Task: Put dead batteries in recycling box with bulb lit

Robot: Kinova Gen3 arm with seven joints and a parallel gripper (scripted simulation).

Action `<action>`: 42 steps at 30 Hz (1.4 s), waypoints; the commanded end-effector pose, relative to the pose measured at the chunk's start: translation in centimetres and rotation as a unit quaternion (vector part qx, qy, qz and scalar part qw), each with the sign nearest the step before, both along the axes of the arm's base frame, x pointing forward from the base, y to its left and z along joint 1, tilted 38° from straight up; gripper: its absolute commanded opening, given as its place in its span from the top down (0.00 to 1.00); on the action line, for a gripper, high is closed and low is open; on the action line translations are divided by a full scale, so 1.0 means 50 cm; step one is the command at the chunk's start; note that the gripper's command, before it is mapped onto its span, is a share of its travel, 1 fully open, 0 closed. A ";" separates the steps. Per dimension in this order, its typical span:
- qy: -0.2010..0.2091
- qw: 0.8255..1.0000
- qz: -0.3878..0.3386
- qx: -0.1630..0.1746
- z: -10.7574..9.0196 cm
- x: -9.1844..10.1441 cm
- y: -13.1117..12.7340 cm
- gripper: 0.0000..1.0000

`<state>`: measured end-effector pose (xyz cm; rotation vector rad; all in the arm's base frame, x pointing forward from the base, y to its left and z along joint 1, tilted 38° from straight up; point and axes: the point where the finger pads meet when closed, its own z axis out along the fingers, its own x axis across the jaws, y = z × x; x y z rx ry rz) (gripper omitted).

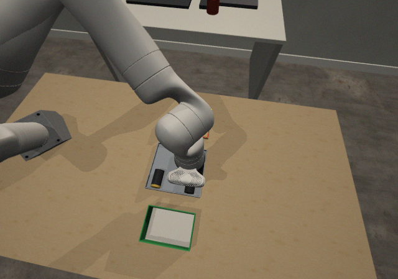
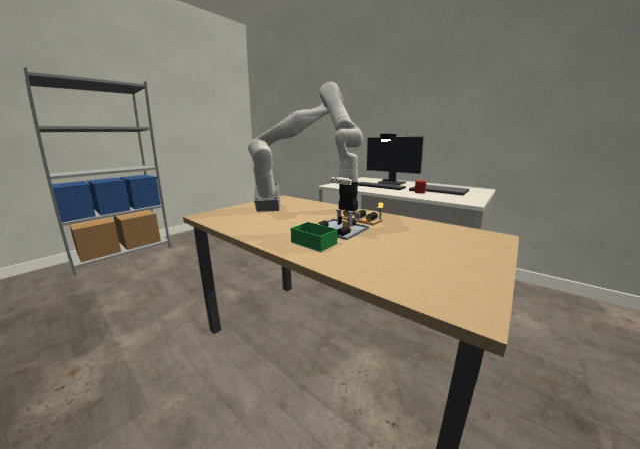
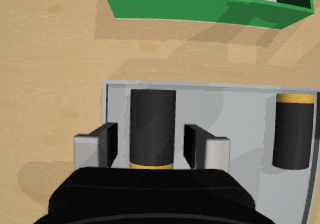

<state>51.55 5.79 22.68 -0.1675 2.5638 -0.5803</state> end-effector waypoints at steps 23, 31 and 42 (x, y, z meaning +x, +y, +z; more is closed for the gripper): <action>0.000 1.000 -0.003 -0.001 -0.049 0.031 -0.030 0.10; 0.000 1.000 -0.003 -0.001 -0.049 0.031 -0.030 0.43; 0.000 1.000 -0.003 -0.001 -0.049 0.031 -0.030 0.43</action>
